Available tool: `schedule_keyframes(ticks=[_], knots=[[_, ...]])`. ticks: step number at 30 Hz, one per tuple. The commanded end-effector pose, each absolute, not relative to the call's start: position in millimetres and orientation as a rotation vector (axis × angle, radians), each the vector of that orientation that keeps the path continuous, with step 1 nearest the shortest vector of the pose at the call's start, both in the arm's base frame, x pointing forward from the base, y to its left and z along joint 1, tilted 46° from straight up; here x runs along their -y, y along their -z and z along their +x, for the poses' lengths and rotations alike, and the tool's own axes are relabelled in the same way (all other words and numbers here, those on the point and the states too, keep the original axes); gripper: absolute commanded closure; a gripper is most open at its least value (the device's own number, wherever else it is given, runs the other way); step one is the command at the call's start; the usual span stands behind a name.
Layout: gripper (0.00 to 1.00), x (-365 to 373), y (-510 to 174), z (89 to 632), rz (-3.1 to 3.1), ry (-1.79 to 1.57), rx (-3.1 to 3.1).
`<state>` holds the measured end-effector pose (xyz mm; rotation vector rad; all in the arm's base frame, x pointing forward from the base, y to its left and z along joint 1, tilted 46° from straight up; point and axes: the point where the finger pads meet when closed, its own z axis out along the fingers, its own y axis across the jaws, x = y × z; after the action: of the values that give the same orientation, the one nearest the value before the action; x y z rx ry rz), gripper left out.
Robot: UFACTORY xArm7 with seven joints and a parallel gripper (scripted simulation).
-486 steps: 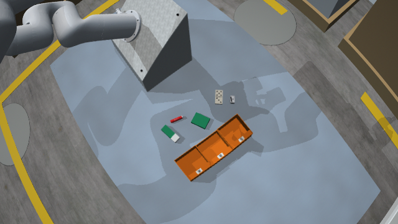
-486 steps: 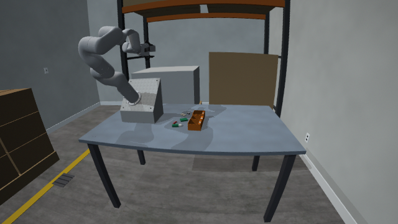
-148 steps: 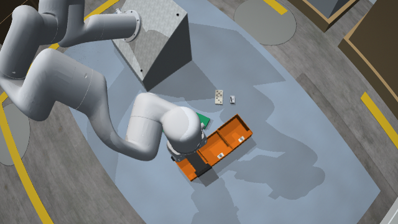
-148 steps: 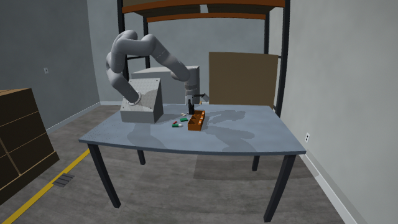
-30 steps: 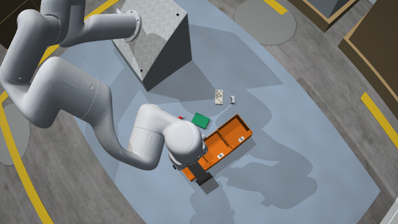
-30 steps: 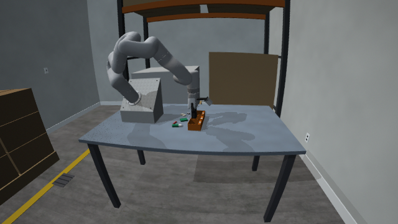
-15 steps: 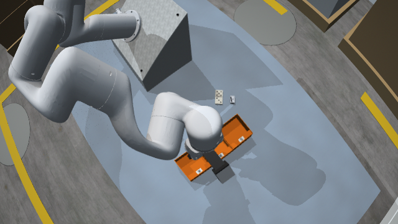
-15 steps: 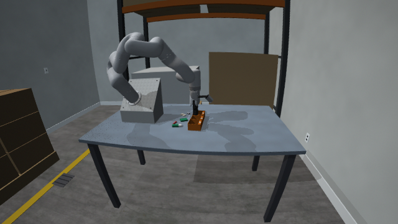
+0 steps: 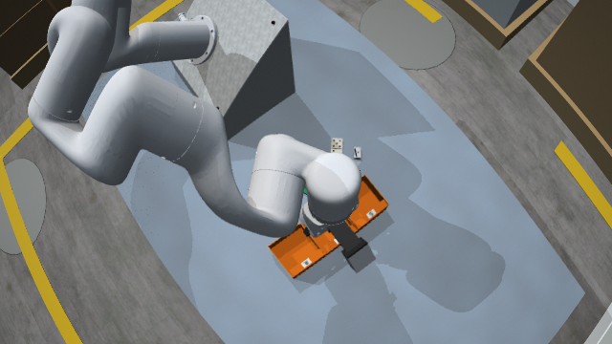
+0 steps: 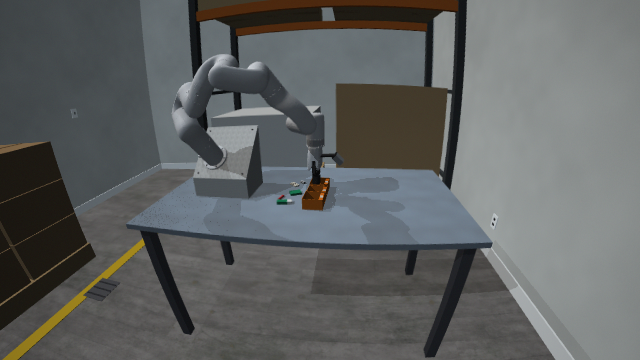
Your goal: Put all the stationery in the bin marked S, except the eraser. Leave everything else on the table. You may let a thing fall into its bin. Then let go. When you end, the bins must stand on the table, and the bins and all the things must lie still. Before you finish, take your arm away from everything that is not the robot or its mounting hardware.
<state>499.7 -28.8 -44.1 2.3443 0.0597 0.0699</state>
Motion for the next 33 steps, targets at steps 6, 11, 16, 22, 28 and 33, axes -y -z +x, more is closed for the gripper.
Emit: schedule_keyframes(ticks=[6, 11, 16, 22, 28, 33], knots=[[0.93, 42.2, 59.8, 502.6, 2.347, -0.074, -0.063], [0.93, 49.8, 67.3, 503.4, 2.347, -0.074, -0.063], [0.93, 59.3, 76.6, 504.3, 2.347, -0.074, -0.063], [0.93, 61.7, 78.9, 504.5, 2.347, -0.074, -0.063], [0.93, 61.7, 79.0, 504.6, 2.347, -0.074, -0.063], [0.93, 61.7, 79.0, 504.6, 2.347, -0.074, -0.063]])
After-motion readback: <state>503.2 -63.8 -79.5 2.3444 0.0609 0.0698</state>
